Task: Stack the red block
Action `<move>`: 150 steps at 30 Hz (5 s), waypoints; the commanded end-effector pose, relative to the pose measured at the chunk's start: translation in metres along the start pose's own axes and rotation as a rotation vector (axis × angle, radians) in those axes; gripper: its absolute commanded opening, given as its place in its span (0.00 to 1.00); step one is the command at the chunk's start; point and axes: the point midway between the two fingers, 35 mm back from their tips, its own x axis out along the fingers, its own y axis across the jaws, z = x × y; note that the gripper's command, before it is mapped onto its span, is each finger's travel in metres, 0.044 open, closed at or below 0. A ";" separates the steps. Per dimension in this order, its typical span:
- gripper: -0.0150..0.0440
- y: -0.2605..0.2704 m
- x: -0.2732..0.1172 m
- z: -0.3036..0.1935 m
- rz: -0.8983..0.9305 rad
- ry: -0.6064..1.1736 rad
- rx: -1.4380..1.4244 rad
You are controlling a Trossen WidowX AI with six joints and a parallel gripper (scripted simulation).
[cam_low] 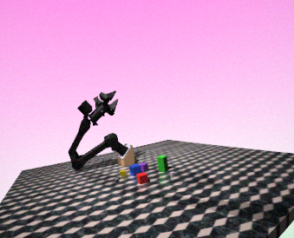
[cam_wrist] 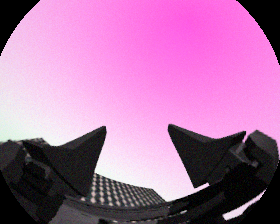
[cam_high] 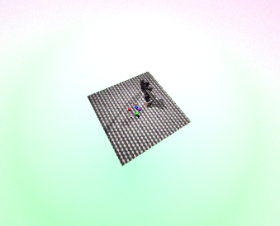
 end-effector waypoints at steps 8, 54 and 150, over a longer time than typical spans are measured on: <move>1.00 -0.025 0.010 -0.032 -0.056 0.228 0.166; 1.00 -0.131 -0.091 -0.272 -0.867 1.675 1.118; 0.69 -0.081 -0.232 -0.409 -1.239 2.186 1.172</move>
